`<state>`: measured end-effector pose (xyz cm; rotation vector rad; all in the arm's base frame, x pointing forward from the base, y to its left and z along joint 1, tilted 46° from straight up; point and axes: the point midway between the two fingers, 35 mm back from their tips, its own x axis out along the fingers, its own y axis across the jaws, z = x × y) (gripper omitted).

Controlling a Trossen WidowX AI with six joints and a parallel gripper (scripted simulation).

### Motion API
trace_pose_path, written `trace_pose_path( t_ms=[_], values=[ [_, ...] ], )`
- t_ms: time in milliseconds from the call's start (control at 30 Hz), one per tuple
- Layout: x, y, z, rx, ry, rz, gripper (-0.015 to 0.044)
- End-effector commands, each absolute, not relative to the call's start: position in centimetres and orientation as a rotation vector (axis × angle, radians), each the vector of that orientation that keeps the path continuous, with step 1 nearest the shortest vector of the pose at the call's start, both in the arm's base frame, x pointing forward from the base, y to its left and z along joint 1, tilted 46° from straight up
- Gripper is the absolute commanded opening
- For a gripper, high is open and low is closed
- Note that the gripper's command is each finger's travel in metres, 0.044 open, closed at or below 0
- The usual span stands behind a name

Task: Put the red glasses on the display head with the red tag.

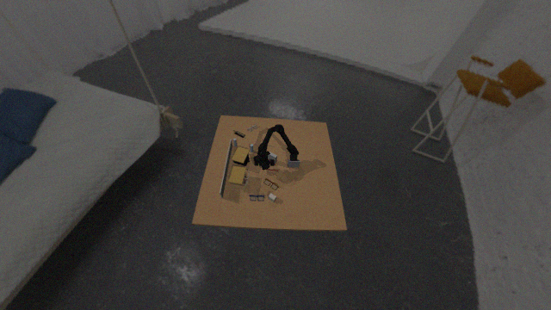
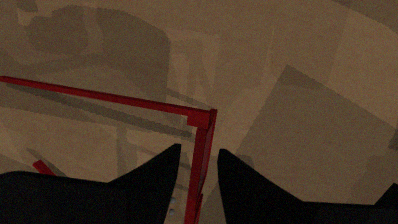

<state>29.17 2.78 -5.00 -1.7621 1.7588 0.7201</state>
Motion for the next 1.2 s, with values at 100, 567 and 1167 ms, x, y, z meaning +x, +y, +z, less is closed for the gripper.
trace_pose_path(
  t_ms=[100,567,1167],
  values=[
    [29.0,2.8,-5.0,-1.764,1.759,0.722,0.0094],
    [29.0,2.8,-5.0,-1.764,1.759,0.722,0.0],
    [29.4,7.3,-0.9,-1.765,1.755,0.728,0.0]
  ],
)
